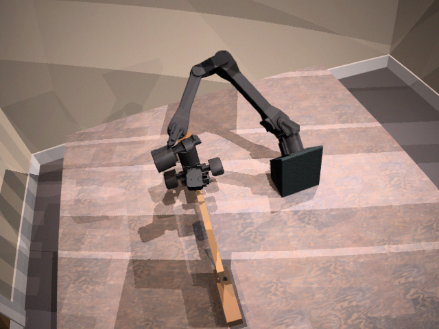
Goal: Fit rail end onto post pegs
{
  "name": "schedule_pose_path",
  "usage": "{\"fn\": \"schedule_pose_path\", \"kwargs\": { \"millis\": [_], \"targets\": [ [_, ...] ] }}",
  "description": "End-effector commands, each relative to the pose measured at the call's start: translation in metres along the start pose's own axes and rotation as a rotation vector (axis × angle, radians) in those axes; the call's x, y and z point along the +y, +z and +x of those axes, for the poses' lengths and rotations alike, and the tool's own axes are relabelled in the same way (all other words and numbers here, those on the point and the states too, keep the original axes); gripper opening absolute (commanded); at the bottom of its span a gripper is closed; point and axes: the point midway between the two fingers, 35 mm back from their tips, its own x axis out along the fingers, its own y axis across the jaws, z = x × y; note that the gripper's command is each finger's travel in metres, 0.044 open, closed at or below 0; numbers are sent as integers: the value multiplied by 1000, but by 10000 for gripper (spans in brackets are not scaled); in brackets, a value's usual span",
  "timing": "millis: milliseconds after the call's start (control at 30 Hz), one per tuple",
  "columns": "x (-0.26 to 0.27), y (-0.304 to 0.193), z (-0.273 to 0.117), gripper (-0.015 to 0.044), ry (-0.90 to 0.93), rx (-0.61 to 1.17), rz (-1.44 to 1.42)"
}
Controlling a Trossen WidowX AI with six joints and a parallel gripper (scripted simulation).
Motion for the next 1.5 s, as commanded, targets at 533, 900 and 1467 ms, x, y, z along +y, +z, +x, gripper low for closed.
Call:
{"fn": "schedule_pose_path", "kwargs": {
  "millis": [533, 900, 1467],
  "targets": [
    [0, -2, 0, 262, 0, 0, -1],
    [0, -2, 0, 440, 0, 0, -1],
    [1, 28, -30, 440, -8, -2, -1]
  ]
}}
